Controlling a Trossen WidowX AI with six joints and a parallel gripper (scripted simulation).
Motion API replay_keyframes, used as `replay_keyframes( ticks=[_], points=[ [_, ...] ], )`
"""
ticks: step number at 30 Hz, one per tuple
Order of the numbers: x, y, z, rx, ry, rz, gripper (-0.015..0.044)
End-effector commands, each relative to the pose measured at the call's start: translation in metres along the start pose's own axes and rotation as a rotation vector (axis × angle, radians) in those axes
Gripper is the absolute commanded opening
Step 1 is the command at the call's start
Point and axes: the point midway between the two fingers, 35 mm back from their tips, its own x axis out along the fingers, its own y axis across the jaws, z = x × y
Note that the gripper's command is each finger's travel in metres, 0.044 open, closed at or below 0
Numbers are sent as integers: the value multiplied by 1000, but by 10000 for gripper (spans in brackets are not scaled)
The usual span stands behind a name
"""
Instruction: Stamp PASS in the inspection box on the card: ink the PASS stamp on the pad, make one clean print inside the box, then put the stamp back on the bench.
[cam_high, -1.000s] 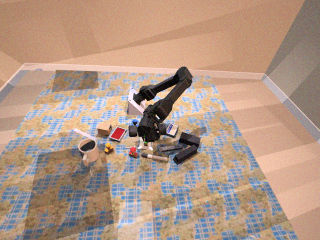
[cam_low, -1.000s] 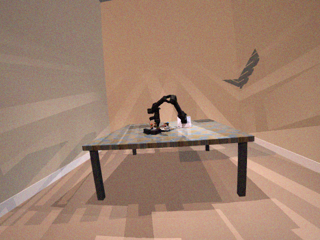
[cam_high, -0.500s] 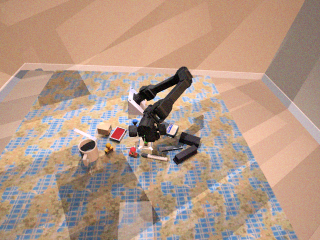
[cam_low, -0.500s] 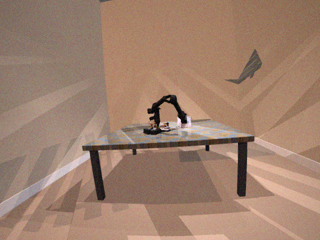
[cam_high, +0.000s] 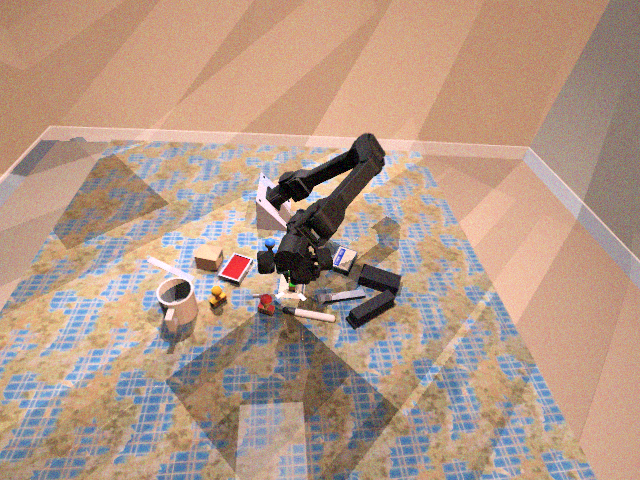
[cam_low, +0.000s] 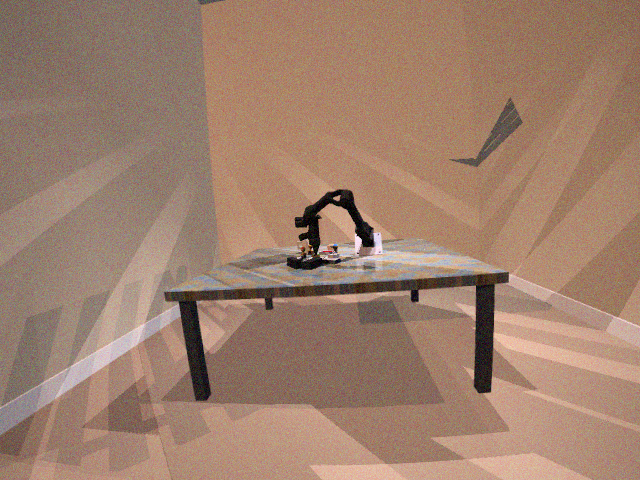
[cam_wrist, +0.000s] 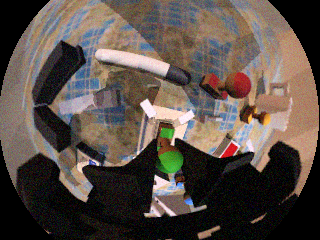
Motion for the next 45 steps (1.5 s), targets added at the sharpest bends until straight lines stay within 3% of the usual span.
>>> replay_keyframes(
  ticks=[1,45],
  points=[
    [2,2,1,-4,0,3,0],
    [-4,1,1,-4,0,3,0]
  ],
)
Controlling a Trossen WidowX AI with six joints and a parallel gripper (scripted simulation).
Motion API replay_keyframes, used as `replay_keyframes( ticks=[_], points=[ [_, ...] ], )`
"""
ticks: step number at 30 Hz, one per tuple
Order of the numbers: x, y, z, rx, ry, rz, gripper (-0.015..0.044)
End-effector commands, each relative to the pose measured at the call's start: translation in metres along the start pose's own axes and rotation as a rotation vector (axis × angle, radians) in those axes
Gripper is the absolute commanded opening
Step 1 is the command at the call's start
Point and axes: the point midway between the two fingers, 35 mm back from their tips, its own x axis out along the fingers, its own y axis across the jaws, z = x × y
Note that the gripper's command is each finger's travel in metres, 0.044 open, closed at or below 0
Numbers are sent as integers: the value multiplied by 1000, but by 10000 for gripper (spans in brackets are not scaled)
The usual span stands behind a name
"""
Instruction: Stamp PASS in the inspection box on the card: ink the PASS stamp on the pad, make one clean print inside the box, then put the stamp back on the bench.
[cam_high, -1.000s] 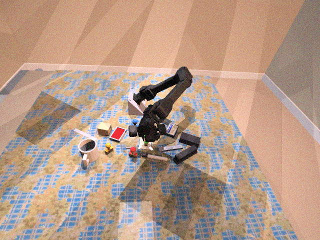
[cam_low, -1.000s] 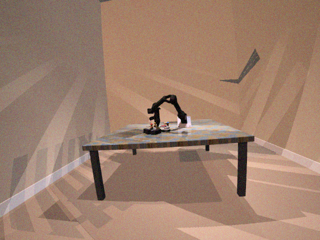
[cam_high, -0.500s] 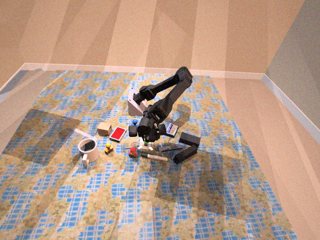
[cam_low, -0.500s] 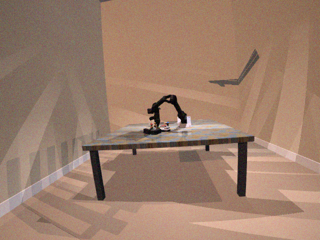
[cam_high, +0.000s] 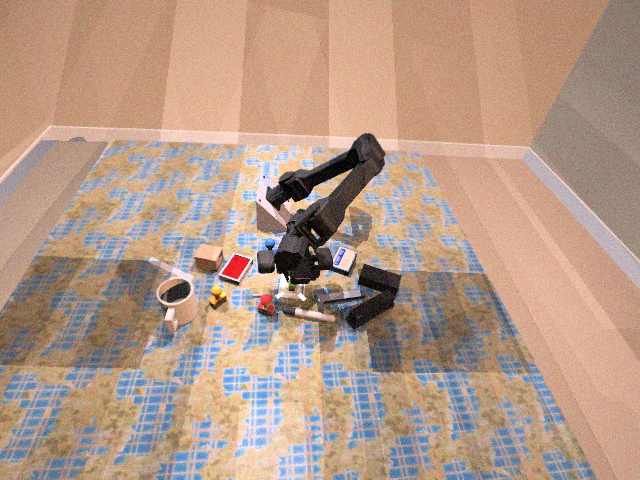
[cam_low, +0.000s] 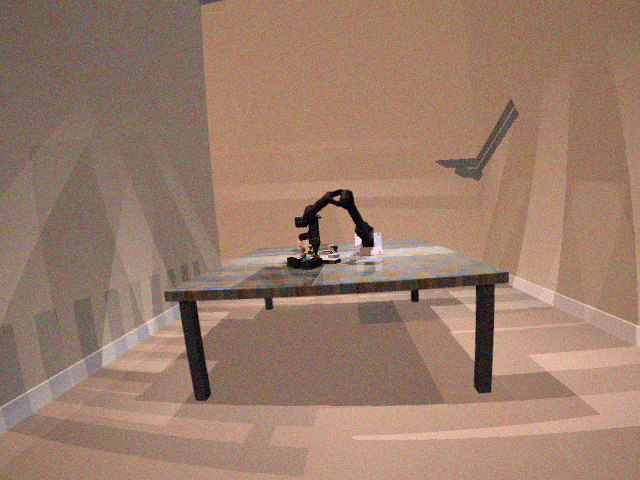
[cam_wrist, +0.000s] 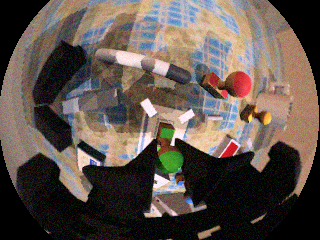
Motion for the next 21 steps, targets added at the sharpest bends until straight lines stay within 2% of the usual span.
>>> replay_keyframes(
  ticks=[1,21],
  points=[
    [-3,0,1,-6,-4,0,0],
    [-19,-1,2,-6,-4,-2,0]
  ],
)
